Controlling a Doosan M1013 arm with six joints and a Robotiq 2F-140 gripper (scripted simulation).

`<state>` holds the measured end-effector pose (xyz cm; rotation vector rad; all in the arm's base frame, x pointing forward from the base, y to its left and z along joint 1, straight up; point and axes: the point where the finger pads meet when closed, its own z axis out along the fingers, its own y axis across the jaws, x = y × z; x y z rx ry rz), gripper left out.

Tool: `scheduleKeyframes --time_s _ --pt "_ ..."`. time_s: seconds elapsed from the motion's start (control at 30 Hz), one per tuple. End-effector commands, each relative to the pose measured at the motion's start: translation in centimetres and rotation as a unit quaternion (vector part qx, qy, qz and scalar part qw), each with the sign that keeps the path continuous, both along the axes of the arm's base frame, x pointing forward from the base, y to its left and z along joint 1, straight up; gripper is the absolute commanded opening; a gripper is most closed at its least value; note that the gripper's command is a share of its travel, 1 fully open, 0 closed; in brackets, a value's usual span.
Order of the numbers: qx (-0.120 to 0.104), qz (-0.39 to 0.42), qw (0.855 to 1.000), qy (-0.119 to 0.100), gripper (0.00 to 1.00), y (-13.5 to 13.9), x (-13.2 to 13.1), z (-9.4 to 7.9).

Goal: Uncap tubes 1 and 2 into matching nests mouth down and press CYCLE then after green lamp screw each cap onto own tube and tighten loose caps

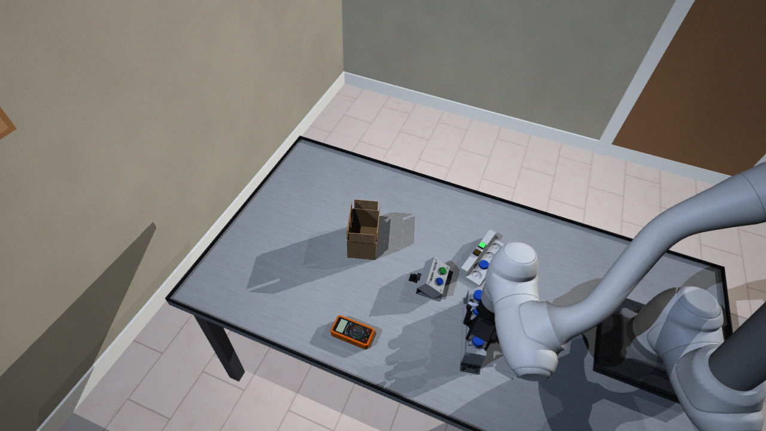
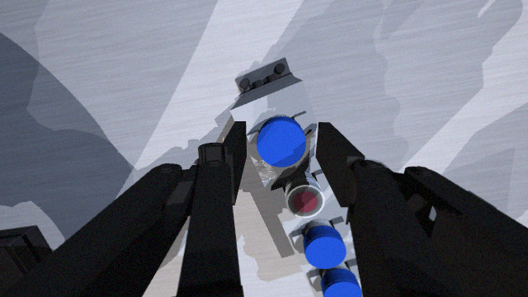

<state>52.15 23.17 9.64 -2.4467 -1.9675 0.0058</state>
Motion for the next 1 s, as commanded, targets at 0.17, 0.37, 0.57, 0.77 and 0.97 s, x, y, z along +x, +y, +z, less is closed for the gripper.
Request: scheduleKeyframes --time_s 0.17,0.37,0.57,0.77,0.97 --pt "0.000 0.000 1.000 0.000 0.41 0.02 0.02 0.04" --pt "0.001 0.120 0.993 0.000 0.41 0.02 0.01 0.14" --pt "0.001 0.218 0.976 0.000 0.41 0.02 0.01 0.14" --pt "0.001 0.314 0.949 0.000 0.41 0.02 0.01 0.14" --pt "0.002 0.383 0.924 0.000 0.41 0.01 0.00 0.13"
